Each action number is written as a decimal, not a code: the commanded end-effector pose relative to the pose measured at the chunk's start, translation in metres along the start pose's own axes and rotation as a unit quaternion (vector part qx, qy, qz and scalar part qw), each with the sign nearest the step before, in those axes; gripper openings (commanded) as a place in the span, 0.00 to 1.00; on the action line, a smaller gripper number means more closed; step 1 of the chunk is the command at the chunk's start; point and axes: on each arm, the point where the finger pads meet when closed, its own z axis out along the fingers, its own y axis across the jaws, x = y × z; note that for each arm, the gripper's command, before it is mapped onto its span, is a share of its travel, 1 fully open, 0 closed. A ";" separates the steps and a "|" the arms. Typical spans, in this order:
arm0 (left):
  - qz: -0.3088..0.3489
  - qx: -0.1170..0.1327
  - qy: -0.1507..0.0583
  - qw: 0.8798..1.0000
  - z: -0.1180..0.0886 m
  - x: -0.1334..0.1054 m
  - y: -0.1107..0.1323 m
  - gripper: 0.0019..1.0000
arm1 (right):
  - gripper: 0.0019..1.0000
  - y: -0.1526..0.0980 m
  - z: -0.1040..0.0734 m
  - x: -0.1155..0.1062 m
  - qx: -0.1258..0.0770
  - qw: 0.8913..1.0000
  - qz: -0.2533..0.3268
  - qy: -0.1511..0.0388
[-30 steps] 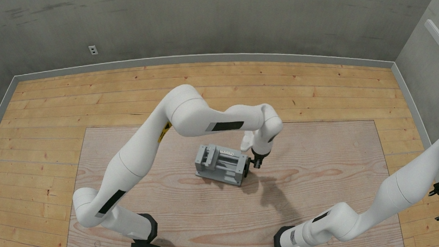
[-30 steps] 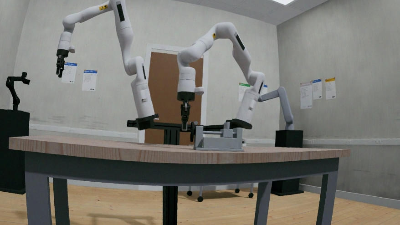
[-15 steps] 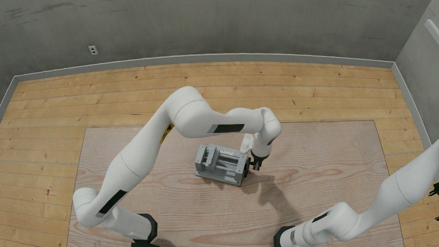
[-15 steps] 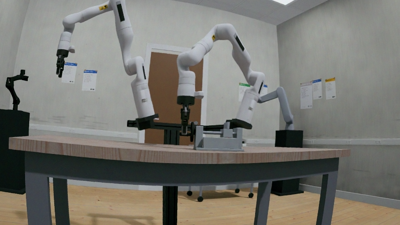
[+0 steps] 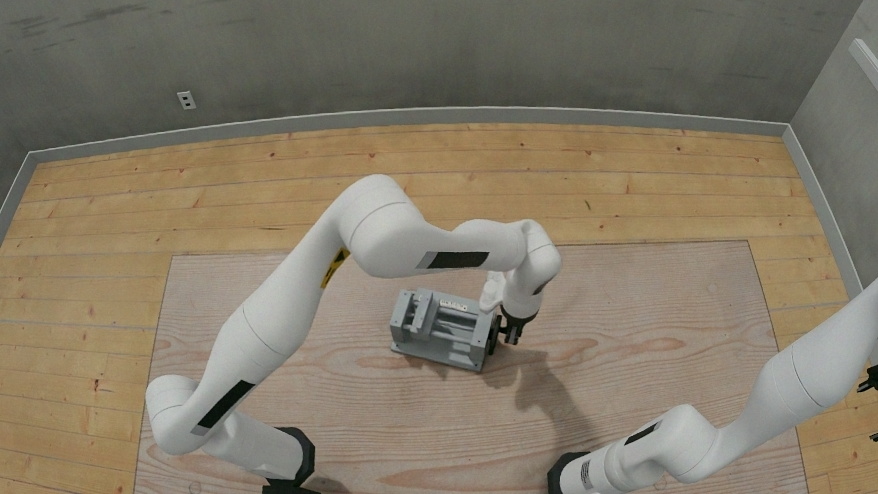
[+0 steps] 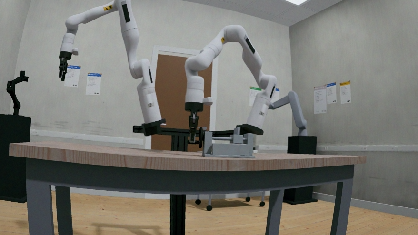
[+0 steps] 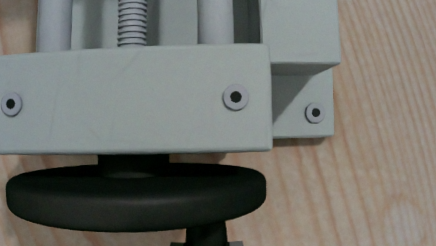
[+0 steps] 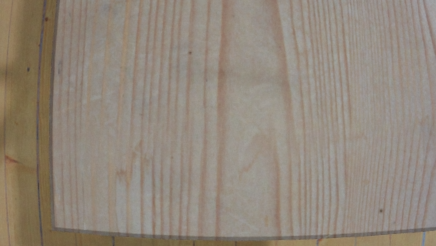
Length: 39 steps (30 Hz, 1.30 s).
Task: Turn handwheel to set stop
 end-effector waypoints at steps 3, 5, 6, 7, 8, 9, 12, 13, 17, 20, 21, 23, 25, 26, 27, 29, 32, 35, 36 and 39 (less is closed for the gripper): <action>-0.001 0.000 0.001 1.000 0.003 0.000 -0.004 0.16 | 1.00 -0.001 -0.001 0.001 0.002 1.000 -0.006 0.002; -0.001 0.000 0.001 1.000 0.004 0.000 -0.004 0.16 | 1.00 -0.001 -0.001 0.001 0.002 1.000 -0.006 0.002; -0.001 0.000 0.001 1.000 0.004 0.000 -0.004 0.16 | 1.00 -0.001 -0.001 0.001 0.002 1.000 -0.006 0.002; -0.001 0.000 0.001 1.000 0.004 0.000 -0.005 0.16 | 1.00 -0.001 -0.001 0.001 0.002 1.000 -0.006 0.002; -0.001 0.000 0.001 1.000 0.005 0.000 -0.005 0.16 | 1.00 -0.001 -0.001 0.001 0.002 1.000 -0.006 0.002; -0.001 0.000 0.001 1.000 0.005 0.000 -0.006 0.16 | 1.00 -0.001 -0.001 0.001 0.002 1.000 -0.006 0.002; -0.001 0.000 0.001 1.000 0.005 0.000 -0.006 0.16 | 1.00 -0.001 -0.001 0.001 0.002 1.000 -0.006 0.002; -0.001 0.000 0.001 1.000 0.005 0.000 -0.007 0.16 | 1.00 -0.001 -0.001 0.001 0.002 1.000 -0.006 0.002; -0.001 0.000 0.001 1.000 0.006 0.000 -0.008 0.16 | 1.00 -0.001 -0.001 0.001 0.002 1.000 -0.006 0.002; -0.001 0.001 0.002 1.000 0.006 0.001 -0.008 0.16 | 1.00 -0.001 -0.001 0.001 0.002 1.000 -0.006 0.002; -0.001 0.001 0.002 1.000 0.006 0.001 -0.008 0.16 | 1.00 -0.001 -0.001 0.001 0.002 1.000 -0.006 0.002; -0.001 0.001 0.002 1.000 0.006 0.001 -0.009 0.16 | 1.00 -0.001 -0.001 0.001 0.002 1.000 -0.006 0.002; -0.001 0.001 0.002 1.000 0.006 0.001 -0.009 0.16 | 1.00 -0.001 -0.001 0.001 0.002 1.000 -0.006 0.002; -0.001 0.001 0.002 1.000 0.006 0.001 -0.009 0.16 | 1.00 -0.001 -0.001 0.001 0.002 1.000 -0.006 0.002; -0.001 0.001 0.002 1.000 0.006 0.001 -0.009 0.16 | 1.00 -0.001 -0.001 0.001 0.002 1.000 -0.006 0.002; -0.001 0.001 0.002 1.000 0.007 0.001 -0.010 0.16 | 1.00 -0.001 -0.001 0.001 0.002 1.000 -0.006 0.002; -0.001 0.001 0.002 1.000 0.007 0.001 -0.010 0.16 | 1.00 -0.001 -0.001 0.001 0.002 1.000 -0.006 0.002; -0.001 0.001 0.002 1.000 0.007 0.001 -0.010 0.16 | 1.00 -0.001 -0.001 0.001 0.002 1.000 -0.006 0.002; -0.001 0.001 0.003 1.000 0.007 0.001 -0.010 0.16 | 1.00 -0.001 -0.001 0.001 0.002 1.000 -0.006 0.002; -0.001 0.001 0.003 1.000 0.007 0.001 -0.010 0.16 | 1.00 -0.001 -0.001 0.001 0.002 1.000 -0.006 0.002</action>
